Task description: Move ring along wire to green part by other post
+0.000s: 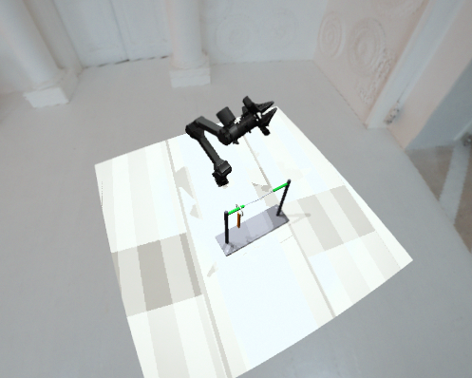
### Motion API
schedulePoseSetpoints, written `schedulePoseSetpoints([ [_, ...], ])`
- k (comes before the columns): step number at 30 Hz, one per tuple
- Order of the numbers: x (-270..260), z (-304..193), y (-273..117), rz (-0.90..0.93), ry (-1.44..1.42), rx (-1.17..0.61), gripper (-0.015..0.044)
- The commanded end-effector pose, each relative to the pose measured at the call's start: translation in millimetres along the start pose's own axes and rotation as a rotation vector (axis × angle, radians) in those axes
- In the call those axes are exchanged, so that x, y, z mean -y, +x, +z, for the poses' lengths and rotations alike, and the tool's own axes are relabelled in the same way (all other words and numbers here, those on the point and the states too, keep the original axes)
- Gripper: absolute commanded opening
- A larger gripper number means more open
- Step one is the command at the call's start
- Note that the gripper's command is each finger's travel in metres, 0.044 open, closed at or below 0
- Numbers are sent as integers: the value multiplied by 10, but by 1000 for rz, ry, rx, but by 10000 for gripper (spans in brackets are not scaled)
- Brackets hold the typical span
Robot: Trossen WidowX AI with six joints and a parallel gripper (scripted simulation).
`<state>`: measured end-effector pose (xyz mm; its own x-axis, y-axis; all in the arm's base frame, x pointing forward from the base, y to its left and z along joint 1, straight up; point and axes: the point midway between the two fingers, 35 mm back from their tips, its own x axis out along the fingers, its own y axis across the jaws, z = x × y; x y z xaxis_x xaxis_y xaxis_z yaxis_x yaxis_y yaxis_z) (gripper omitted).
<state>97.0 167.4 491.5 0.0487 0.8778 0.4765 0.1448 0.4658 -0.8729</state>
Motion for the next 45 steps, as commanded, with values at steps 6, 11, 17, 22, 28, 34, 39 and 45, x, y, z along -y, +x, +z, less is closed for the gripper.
schedulePoseSetpoints([
  [6,-642,-792,-473,129,197,-289,160],
  [11,-933,-1145,-887,157,317,-462,160],
  [17,-1233,-1443,-1472,147,470,-671,160],
  [22,-1450,-1575,-1995,101,601,-840,160],
  [28,-1684,-1594,-2616,0,761,-1031,160],
  [34,-1929,-1496,-3213,-170,931,-1208,160],
  [39,-2143,-1321,-3652,-364,1074,-1335,160],
  [45,-2368,-1068,-4007,-608,1211,-1436,160],
])
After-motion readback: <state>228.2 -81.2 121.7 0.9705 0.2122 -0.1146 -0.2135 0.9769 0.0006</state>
